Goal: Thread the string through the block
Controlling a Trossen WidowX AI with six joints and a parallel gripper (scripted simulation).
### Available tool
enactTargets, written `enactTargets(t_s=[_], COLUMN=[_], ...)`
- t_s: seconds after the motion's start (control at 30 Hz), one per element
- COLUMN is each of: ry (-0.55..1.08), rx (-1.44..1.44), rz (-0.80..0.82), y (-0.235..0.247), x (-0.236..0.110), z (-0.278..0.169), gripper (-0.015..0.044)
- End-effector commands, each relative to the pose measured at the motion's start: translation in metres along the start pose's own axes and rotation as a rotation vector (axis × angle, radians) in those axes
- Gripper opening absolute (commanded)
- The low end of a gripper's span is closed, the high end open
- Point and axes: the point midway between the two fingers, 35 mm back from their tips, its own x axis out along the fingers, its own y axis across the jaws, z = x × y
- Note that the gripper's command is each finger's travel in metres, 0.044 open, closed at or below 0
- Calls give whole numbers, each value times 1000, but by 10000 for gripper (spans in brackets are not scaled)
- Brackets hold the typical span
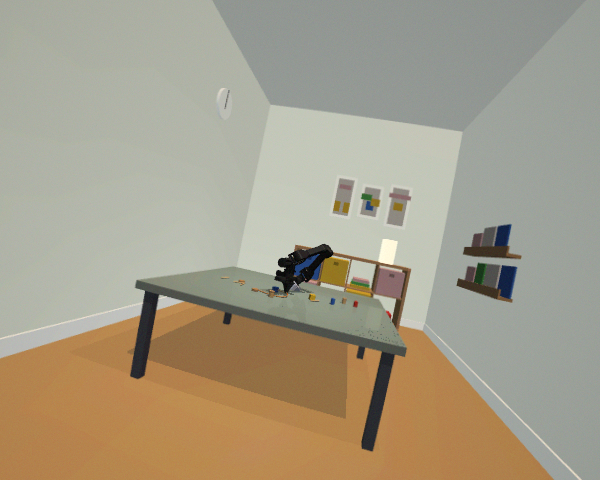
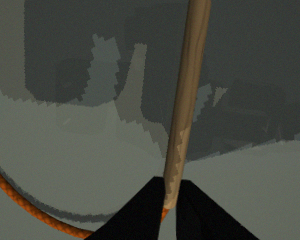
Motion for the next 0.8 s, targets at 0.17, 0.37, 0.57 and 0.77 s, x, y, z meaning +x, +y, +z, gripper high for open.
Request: enactTargets(t_s=[0.17, 0.37, 0.57, 0.77], ry=[-5, -5, -5, -5], rx=[3, 3, 3, 3], rz=[-7, -7, -7, -7], y=[-4, -4, -4, -4], x=[3, 3, 3, 3], z=[8, 9, 15, 23], gripper=[0, 0, 0, 0])
